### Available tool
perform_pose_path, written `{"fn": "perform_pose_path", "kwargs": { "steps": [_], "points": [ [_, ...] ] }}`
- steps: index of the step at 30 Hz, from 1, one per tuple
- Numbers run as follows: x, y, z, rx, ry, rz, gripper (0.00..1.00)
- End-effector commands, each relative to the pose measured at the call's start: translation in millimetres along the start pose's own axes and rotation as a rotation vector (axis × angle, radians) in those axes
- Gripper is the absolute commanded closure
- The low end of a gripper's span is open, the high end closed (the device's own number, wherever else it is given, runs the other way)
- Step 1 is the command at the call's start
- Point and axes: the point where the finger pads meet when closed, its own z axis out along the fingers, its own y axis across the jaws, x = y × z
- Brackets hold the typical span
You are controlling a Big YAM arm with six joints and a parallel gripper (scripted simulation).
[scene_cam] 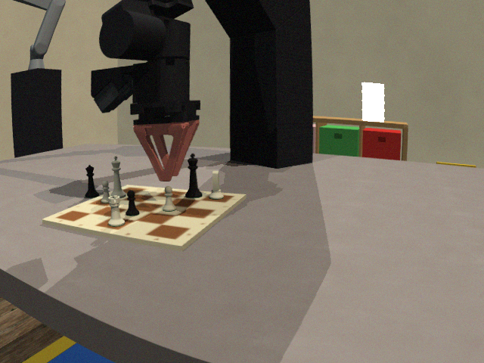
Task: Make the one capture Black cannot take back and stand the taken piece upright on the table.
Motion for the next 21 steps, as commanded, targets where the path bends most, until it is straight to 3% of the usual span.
{"fn": "perform_pose_path", "kwargs": {
  "steps": [1,21],
  "points": [
    [-5.7,-7.0,6.0,0.005,-0.008,0.002,0.68],
    [-2.6,-14.1,5.2,0.015,-0.006,0.006,0.68]
  ]
}}
